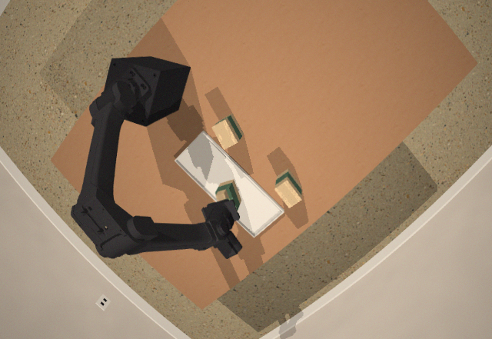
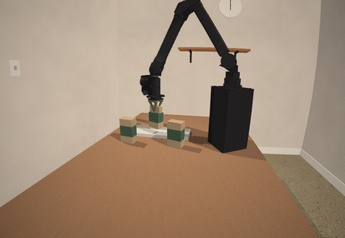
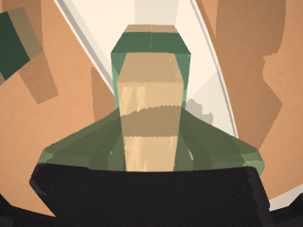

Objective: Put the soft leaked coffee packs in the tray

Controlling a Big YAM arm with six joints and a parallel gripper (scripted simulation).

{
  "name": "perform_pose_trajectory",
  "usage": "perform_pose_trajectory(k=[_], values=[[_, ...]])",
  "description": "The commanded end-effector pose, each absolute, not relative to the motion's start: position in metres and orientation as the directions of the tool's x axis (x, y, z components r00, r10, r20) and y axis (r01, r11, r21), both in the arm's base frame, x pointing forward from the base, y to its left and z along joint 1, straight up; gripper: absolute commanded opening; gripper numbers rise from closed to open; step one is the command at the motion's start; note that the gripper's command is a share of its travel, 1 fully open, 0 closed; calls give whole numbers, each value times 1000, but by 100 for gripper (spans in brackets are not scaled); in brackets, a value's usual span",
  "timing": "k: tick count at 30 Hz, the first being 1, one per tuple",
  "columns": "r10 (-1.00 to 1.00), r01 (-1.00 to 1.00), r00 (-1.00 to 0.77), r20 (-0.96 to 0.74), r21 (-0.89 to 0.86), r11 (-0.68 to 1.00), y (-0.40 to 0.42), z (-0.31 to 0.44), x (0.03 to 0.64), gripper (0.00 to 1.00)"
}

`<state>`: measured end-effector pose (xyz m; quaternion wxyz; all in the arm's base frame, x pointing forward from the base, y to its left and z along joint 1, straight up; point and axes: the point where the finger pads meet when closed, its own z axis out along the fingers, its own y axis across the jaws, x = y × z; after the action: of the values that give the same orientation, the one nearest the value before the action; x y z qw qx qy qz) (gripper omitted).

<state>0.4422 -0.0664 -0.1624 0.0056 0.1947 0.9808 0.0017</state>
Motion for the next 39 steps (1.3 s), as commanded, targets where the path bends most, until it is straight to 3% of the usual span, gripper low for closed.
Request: perform_pose_trajectory(k=[1,39], values=[[370,370,-929,-31,11,929,-70,-171,456,25],[369,369,-929,-38,12,929,-70,-192,457,25]])
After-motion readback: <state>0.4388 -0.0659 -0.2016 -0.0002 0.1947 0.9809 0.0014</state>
